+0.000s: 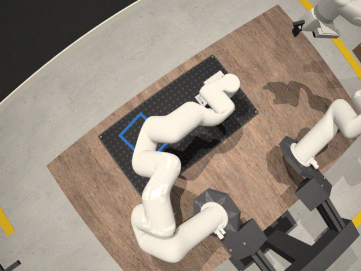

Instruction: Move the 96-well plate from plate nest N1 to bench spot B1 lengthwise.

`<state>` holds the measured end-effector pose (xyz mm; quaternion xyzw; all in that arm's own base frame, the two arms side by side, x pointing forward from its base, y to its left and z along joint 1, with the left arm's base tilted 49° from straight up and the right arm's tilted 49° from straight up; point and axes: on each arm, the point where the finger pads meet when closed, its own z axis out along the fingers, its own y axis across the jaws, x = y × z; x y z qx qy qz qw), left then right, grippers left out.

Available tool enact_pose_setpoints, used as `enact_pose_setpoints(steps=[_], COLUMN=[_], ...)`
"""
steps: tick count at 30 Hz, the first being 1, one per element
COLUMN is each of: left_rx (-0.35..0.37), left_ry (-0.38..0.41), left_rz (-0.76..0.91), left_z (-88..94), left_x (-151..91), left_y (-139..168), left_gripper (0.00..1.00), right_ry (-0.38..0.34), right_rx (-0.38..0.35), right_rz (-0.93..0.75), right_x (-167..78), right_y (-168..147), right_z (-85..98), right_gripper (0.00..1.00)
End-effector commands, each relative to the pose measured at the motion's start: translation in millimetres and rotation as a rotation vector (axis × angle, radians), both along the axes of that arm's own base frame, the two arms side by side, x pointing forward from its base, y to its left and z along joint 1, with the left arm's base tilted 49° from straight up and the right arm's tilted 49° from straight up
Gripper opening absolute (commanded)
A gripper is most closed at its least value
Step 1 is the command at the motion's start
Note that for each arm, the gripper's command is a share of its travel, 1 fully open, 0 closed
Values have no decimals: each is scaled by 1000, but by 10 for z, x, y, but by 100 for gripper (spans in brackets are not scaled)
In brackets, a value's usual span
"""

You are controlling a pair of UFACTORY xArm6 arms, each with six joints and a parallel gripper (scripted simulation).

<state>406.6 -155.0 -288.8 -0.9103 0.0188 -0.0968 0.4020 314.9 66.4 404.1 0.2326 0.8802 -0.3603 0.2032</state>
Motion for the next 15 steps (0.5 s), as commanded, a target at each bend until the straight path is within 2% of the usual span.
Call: enact_pose_setpoints(steps=[1, 15], left_rx=[-3, -2], left_ry=[-2, -2], left_rz=[-2, -2], left_z=[-49, -178], left_x=[28, 66], left_y=[43, 185], left_gripper=[100, 100], right_ry=[-1, -1], right_rx=[1, 1], right_rz=[1, 1], right_x=[2, 2], right_y=[4, 4], right_z=[4, 4], right_gripper=[100, 100])
